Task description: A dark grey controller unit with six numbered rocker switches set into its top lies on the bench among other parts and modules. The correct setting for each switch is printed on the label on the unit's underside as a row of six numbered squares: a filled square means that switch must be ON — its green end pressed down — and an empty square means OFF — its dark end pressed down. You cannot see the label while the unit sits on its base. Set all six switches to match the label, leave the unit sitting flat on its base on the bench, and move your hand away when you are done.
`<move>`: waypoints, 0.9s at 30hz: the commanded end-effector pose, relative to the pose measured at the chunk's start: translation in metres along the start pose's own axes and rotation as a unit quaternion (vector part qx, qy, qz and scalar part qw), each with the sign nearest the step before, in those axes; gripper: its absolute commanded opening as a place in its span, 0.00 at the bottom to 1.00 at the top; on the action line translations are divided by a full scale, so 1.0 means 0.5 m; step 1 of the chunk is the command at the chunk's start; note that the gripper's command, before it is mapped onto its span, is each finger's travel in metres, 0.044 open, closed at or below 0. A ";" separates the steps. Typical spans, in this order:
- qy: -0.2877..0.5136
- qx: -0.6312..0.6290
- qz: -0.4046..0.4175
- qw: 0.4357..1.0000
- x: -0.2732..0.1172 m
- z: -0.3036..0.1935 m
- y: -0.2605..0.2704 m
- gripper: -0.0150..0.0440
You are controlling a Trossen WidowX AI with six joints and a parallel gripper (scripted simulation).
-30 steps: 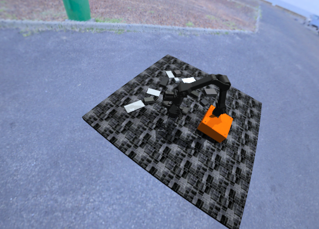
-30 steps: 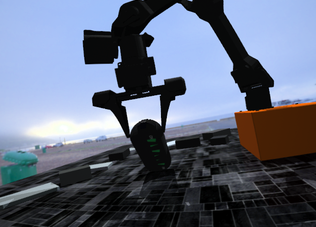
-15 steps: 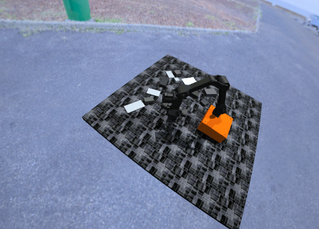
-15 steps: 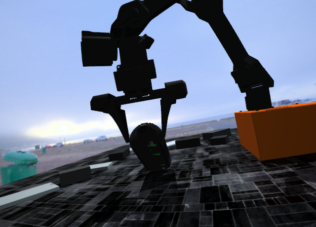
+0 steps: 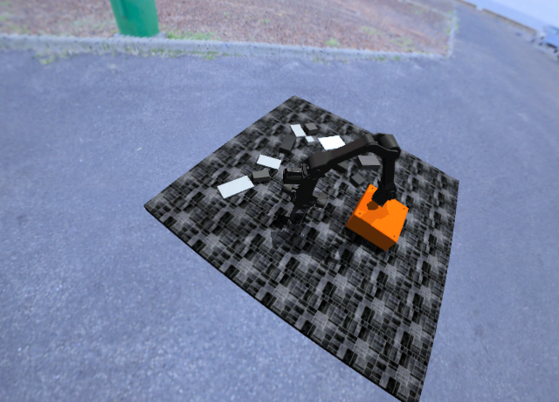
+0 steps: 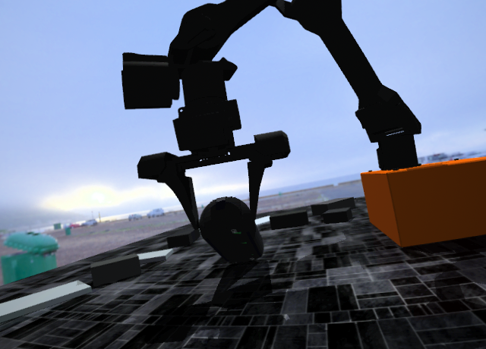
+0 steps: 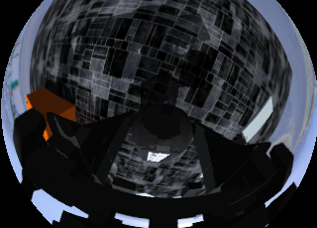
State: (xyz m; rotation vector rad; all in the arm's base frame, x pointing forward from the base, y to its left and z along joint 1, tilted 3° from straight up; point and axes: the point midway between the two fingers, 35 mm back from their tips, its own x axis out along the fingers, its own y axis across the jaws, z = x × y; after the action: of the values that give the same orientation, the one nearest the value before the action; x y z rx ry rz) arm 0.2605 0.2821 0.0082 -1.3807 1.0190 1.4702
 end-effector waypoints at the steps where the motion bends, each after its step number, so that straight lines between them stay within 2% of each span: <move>1: 0.004 0.005 0.005 1.000 0.014 -0.005 0.001 0.83; 27: 0.004 0.005 0.005 1.000 0.050 -0.005 0.001 0.83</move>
State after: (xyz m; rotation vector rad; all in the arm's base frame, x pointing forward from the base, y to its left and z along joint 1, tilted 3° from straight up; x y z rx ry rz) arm 0.2609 0.2827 -0.0118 -1.3787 1.0237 1.4688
